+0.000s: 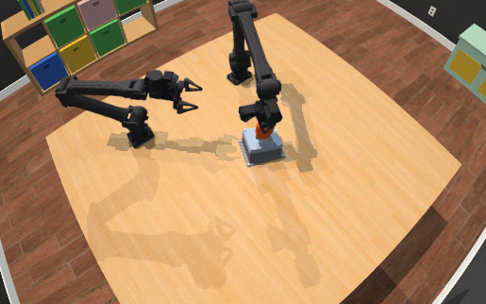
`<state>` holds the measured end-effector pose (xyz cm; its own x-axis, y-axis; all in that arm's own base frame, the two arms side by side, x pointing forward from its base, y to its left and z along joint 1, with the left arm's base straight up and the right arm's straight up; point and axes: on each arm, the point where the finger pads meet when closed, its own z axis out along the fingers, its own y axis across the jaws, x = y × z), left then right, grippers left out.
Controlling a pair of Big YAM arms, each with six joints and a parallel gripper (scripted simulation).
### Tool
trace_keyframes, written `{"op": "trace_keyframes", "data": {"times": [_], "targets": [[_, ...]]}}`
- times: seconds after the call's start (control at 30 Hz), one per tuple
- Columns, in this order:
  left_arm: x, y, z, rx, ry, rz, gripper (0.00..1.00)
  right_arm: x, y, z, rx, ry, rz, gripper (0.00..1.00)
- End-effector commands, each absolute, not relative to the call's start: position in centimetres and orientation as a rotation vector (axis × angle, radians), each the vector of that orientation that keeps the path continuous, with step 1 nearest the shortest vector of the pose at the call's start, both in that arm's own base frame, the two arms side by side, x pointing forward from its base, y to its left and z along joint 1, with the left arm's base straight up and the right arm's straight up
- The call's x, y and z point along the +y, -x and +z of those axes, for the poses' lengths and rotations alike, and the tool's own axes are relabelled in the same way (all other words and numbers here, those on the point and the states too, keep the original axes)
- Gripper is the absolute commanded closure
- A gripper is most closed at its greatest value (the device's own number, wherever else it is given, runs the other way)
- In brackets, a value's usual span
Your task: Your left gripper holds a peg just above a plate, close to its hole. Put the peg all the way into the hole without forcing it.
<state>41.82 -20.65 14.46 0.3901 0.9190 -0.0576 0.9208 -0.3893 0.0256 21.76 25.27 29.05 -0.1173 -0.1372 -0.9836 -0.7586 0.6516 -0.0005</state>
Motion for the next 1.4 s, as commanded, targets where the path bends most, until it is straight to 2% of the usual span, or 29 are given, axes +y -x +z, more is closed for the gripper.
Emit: {"op": "trace_keyframes", "data": {"times": [0.0, 1.23, 1.37], "targets": [[-21.7, -44.8, 17.6, 1.645, -2.517, 0.025, 0.60, 25.5, -22.0, 30.8, 1.604, 0.735, 0.631, 0.00], [-22.2, -43.8, 17.7, 1.638, -2.512, 0.026, 0.60, 25.5, -22.0, 30.8, 1.604, 0.735, 0.631, 0.00], [-22.3, -43.7, 15.7, 1.693, -2.559, -0.036, 0.60, 25.5, -22.0, 30.8, 1.604, 0.735, 0.631, 0.00]]}}
